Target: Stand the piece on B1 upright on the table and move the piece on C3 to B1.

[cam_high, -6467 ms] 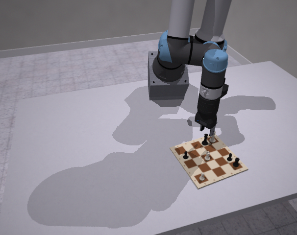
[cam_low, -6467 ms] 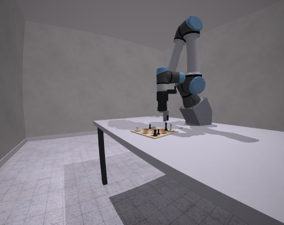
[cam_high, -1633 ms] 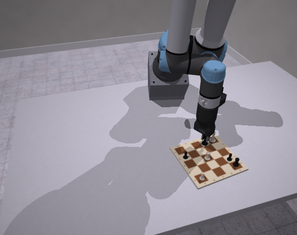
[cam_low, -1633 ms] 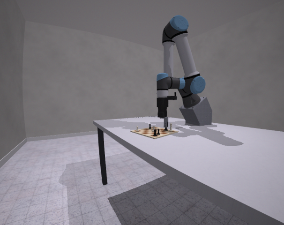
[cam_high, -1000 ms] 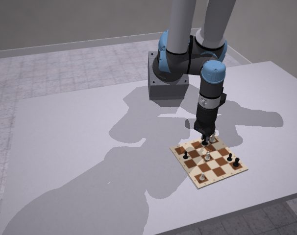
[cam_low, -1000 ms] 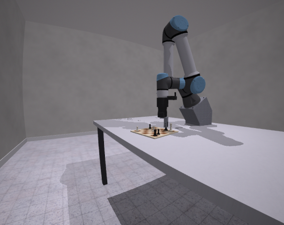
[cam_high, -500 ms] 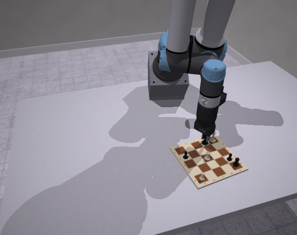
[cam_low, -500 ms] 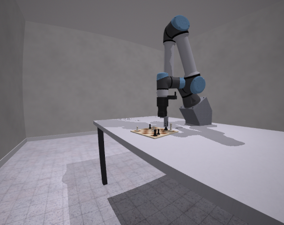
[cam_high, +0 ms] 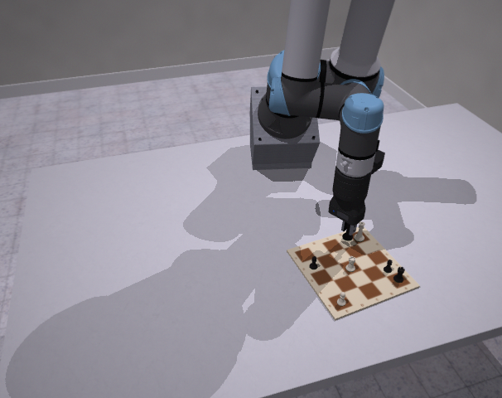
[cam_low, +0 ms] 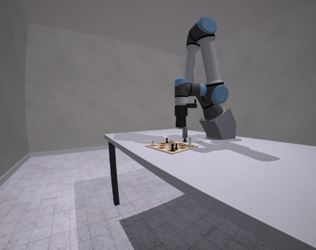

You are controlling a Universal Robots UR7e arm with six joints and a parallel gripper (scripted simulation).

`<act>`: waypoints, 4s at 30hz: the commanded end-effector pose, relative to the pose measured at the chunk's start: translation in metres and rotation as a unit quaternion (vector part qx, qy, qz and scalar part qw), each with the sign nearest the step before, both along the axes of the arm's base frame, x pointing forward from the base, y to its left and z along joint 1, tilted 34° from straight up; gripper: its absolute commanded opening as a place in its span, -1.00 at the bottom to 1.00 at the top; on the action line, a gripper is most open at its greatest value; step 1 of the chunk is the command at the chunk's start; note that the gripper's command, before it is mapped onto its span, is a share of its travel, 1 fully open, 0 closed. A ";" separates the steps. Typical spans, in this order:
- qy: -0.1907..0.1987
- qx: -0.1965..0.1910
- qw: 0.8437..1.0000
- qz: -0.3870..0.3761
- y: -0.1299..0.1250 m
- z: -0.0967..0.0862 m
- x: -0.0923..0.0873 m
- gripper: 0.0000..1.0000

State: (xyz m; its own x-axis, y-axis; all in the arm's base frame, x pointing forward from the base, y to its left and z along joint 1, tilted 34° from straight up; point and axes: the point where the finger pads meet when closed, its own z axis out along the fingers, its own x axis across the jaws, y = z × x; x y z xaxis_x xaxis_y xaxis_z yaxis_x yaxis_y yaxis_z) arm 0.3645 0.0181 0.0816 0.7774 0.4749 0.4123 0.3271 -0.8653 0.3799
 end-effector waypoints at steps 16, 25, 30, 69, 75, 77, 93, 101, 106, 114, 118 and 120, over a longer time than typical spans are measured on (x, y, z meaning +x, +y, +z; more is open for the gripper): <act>-0.001 0.000 1.000 -0.001 0.005 0.035 -0.020 -1.00; -0.001 0.000 1.000 -0.001 0.008 0.051 -0.030 -1.00; -0.001 0.000 1.000 -0.001 0.009 0.056 -0.033 -1.00; 0.004 -0.002 1.000 0.004 0.006 0.071 -0.041 -1.00; 0.013 -0.016 0.999 0.028 -0.022 0.080 -0.029 -1.00; 0.015 -0.019 0.999 0.034 -0.029 0.082 -0.027 -1.00; 0.023 -0.070 0.991 0.109 -0.149 0.113 -0.010 -1.00; 0.022 -0.074 0.991 0.114 -0.157 0.115 -0.010 -1.00; 0.022 -0.074 0.991 0.114 -0.157 0.115 -0.010 -1.00; 0.022 -0.074 0.990 0.114 -0.156 0.114 -0.010 -1.00; 0.023 -0.073 0.990 0.115 -0.155 0.112 -0.010 -1.00; 0.024 -0.072 0.990 0.115 -0.155 0.110 -0.009 -1.00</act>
State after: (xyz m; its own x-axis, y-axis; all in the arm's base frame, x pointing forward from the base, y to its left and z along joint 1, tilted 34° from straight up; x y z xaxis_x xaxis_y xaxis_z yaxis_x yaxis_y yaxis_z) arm 0.3538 -0.1373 0.1947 0.6595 0.6926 0.2922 0.5275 -0.7033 0.4766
